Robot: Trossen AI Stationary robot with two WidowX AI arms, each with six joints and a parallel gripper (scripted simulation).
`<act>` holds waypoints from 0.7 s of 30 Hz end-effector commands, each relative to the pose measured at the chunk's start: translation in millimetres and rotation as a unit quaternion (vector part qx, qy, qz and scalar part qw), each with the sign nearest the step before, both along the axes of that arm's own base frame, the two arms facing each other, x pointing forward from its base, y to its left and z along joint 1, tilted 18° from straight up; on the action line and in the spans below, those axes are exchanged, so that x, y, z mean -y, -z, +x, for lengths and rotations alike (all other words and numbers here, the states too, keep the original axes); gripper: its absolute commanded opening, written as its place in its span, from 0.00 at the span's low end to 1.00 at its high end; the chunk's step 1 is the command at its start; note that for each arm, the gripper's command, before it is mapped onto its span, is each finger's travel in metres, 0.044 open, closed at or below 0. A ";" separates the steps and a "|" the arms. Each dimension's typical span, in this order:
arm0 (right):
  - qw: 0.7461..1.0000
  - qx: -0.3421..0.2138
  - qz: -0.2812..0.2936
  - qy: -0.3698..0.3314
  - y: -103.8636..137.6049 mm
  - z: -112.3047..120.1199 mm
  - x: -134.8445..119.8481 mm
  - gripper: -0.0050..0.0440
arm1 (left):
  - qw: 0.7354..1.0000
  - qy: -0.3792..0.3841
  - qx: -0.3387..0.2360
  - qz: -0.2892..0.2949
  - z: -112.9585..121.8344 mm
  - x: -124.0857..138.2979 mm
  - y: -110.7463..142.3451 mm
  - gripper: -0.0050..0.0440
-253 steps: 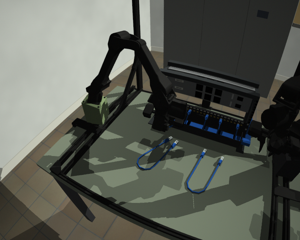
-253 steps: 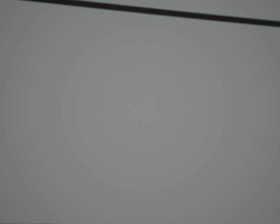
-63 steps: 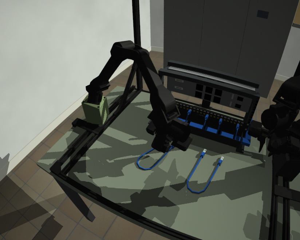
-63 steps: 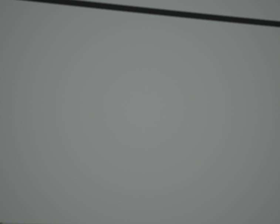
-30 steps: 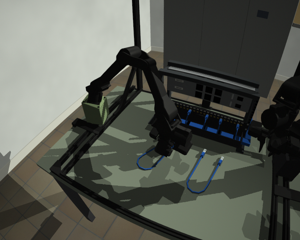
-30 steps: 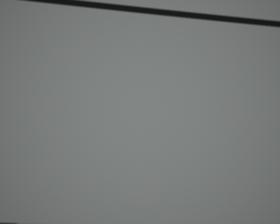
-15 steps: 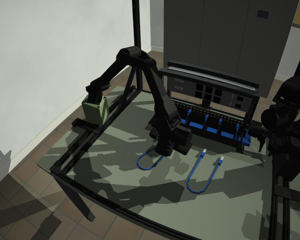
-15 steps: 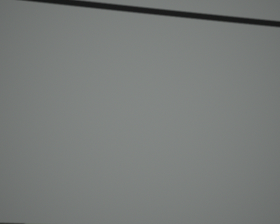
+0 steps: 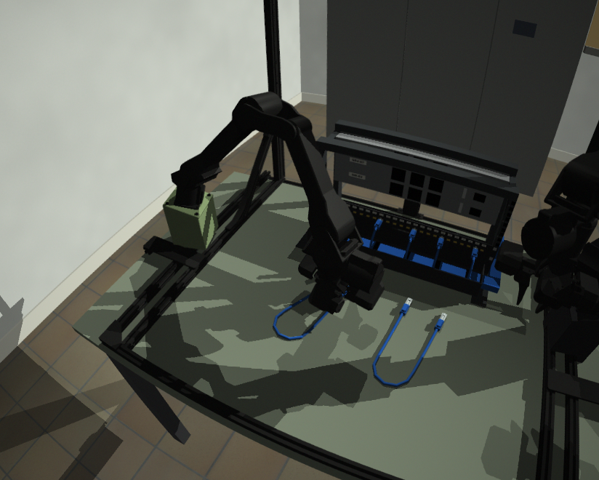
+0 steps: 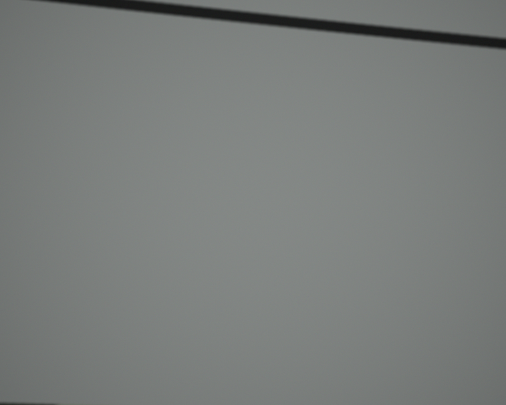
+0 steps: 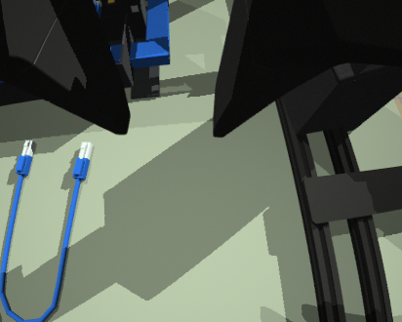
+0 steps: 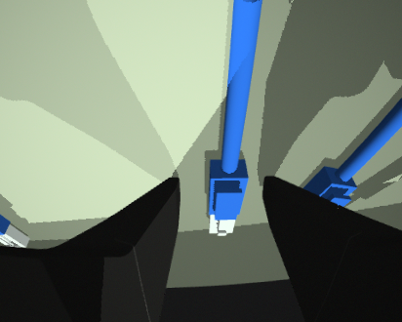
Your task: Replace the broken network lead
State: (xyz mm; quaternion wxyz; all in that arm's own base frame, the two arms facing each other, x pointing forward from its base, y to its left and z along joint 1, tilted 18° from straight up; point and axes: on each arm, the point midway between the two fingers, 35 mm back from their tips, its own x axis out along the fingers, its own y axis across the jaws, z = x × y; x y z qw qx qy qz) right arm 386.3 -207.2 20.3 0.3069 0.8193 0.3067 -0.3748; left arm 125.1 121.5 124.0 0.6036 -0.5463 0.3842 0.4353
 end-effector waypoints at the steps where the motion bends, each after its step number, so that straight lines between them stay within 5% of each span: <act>1: 1.000 -0.003 0.001 0.001 3.0 -0.3 -0.2 0.46 | 1.000 0.000 0.000 0.000 0.0 0.0 0.0 0.46; 20: 1.000 -0.003 0.001 0.001 3.0 -0.3 -0.2 0.46 | 1.000 0.000 0.000 0.000 0.0 0.0 0.0 0.46; 21: 1.000 0.000 0.000 0.000 0.0 0.0 0.0 0.10 | 1.000 0.000 0.000 0.000 0.0 0.0 0.0 0.46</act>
